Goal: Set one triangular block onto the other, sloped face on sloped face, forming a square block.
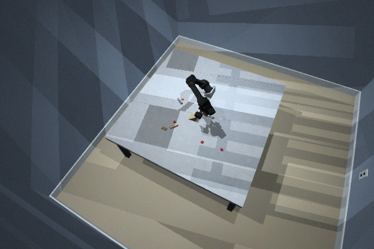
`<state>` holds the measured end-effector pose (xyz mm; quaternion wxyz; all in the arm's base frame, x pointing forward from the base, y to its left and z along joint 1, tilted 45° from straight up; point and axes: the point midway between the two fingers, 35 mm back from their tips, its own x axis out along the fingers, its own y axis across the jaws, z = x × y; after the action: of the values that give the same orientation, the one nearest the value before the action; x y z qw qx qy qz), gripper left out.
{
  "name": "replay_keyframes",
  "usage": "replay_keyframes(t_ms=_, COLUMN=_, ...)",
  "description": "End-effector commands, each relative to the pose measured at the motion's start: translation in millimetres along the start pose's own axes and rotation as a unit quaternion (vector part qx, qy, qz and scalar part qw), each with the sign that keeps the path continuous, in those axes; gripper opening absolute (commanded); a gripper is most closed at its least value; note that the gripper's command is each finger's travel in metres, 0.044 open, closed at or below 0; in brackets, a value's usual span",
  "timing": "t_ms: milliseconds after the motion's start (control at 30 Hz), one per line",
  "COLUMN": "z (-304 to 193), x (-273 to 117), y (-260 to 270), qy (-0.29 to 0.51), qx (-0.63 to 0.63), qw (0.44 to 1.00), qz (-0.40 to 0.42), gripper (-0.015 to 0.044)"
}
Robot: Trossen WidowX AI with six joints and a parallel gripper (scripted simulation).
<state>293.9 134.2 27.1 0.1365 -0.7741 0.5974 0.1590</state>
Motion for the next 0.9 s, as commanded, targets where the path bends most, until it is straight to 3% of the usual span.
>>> replay_keyframes(t_ms=0, z=0.9, x=2.5, y=-0.8, qy=0.004, qx=-0.010, qw=1.000, qz=-0.001, gripper=0.0440)
replay_keyframes(t_ms=867, z=0.3, x=45.3, y=-4.4, qy=0.014, qx=-0.026, qw=1.000, qz=0.004, gripper=0.0440)
